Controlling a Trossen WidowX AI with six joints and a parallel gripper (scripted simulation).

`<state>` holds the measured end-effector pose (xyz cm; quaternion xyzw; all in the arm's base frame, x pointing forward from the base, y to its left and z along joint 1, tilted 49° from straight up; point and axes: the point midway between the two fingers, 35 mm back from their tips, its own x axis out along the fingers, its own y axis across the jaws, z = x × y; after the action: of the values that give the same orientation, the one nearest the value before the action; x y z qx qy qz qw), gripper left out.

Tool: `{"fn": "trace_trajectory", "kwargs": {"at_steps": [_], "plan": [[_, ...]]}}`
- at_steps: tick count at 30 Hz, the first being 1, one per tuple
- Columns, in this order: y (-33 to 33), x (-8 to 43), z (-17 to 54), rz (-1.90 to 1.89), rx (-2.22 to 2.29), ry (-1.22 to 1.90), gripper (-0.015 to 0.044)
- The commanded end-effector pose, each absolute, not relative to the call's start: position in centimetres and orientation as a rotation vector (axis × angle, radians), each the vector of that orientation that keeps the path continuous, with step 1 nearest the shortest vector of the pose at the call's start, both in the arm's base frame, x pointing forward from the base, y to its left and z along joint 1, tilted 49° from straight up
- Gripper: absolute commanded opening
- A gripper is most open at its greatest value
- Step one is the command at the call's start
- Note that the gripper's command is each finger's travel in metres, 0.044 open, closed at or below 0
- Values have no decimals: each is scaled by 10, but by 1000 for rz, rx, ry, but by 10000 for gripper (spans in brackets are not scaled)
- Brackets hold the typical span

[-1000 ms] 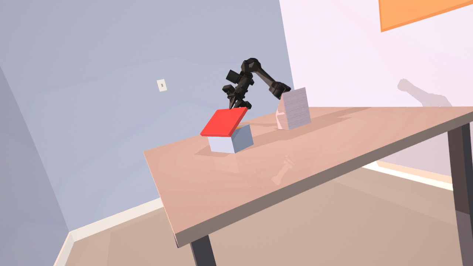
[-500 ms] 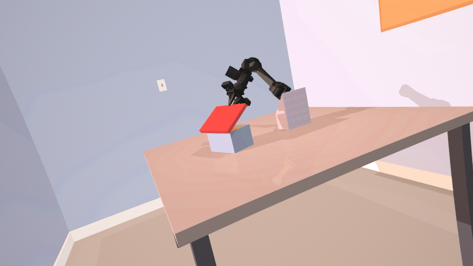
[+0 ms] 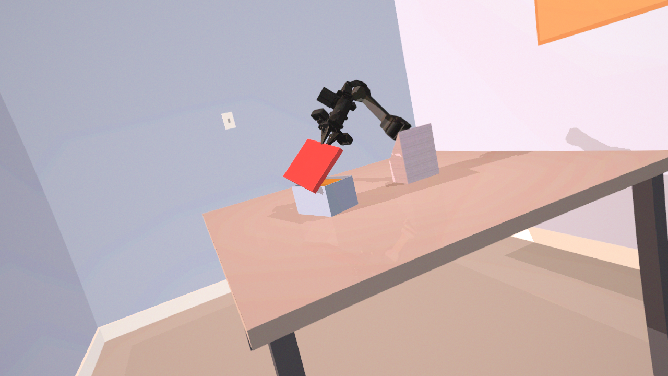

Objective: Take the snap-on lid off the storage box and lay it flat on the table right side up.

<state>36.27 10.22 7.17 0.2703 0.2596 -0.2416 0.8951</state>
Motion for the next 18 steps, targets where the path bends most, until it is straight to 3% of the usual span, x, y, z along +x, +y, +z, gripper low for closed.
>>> {"fn": "trace_trajectory", "kwargs": {"at_steps": [1,18], "plan": [[109,365,80,-491,572,528,0],[119,355,62,-491,572,528,0]]}}
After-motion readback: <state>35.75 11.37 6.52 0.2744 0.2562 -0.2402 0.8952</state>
